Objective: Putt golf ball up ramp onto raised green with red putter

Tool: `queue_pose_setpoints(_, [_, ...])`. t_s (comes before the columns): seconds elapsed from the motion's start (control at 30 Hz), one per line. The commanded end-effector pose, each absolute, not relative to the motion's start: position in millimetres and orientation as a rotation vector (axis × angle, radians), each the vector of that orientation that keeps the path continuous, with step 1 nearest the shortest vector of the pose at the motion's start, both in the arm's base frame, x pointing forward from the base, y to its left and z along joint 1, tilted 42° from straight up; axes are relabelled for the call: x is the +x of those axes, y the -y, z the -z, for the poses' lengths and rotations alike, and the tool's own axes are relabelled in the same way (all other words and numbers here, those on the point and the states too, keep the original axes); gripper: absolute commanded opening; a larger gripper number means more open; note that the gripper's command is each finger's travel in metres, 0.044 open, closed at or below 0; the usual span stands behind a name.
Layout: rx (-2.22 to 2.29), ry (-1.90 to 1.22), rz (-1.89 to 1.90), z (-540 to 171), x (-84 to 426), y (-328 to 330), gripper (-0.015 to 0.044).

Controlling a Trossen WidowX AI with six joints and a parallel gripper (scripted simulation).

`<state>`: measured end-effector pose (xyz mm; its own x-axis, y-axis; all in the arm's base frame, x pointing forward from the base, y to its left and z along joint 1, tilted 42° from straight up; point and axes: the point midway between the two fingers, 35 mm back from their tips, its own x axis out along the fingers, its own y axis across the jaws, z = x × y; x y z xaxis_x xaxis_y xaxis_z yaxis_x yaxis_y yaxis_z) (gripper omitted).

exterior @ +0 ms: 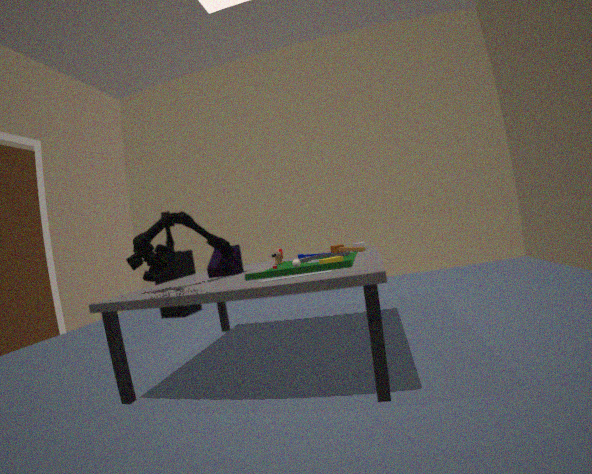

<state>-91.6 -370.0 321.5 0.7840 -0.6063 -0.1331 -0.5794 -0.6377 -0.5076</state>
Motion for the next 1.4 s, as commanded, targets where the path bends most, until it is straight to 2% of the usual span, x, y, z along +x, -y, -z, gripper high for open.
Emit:
queue_pose_setpoints(0.0, [-2.441, -0.880, 0.061, -321, -90, 370, 0.0426])
queue_pose_setpoints(0.13, [-2.573, -0.827, -0.088, -311, -61, 377, 0.0440])
queue_pose_setpoints(0.37, [-3.034, -0.523, -0.591, -275, 40, 382, 0.0440])
queue_pose_setpoints(0.67, [-3.565, 0.311, -1.076, -229, 175, 337, 0.0440])
queue_pose_setpoints(0.8, [-3.719, 0.861, -1.200, -206, 227, 302, 0.0440])
queue_pose_setpoints(0.93, [-3.777, 1.537, -1.230, -183, 271, 258, 0.0440])
queue_pose_setpoints(1.03, [-3.724, 2.046, -1.194, -173, 286, 223, 0.0440])
queue_pose_setpoints(1.2, [-3.274, 3.046, -0.979, -123, 320, 166, 0.0440])
queue_pose_setpoints(1.37, [-2.395, 3.998, -0.507, -73, 337, 102, 0.0440])
